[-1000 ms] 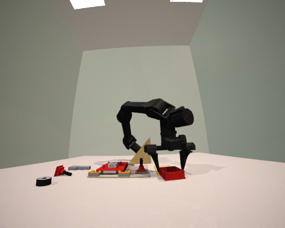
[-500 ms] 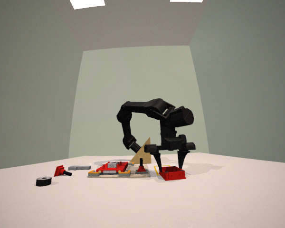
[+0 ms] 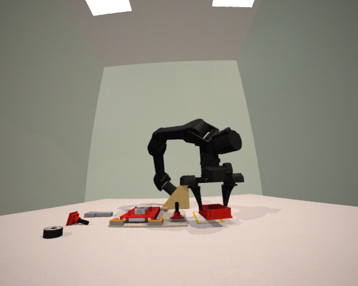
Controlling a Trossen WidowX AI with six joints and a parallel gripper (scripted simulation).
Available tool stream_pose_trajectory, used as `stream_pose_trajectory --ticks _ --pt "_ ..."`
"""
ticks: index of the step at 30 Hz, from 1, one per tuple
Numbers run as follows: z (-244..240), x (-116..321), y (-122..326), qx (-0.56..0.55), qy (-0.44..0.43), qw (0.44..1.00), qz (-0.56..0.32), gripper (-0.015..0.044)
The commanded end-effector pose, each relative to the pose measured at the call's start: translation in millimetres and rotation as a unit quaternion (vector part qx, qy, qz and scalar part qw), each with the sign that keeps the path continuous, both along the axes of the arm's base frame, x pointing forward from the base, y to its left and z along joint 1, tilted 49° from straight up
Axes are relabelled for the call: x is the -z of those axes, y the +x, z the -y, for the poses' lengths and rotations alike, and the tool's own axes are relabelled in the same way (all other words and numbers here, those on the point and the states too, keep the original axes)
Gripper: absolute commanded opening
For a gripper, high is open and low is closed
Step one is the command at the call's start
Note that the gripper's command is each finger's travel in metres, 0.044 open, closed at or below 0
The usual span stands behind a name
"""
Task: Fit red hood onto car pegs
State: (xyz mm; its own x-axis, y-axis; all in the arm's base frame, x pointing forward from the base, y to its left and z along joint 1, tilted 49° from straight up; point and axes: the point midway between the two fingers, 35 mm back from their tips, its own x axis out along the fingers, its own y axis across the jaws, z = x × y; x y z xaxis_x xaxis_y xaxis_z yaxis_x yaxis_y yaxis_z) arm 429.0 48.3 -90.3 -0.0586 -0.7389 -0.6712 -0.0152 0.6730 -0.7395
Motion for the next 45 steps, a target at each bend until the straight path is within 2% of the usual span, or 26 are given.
stream_pose_trajectory --ticks 1,19,45 --pt "-9.4 -7.0 0.4 0.001 0.001 1.000 0.001 0.0000" --pt "-42.9 -37.1 2.9 0.001 0.002 1.000 0.001 0.0000" --pt "-51.4 -35.0 -20.8 0.184 -0.012 0.961 0.206 0.0000"
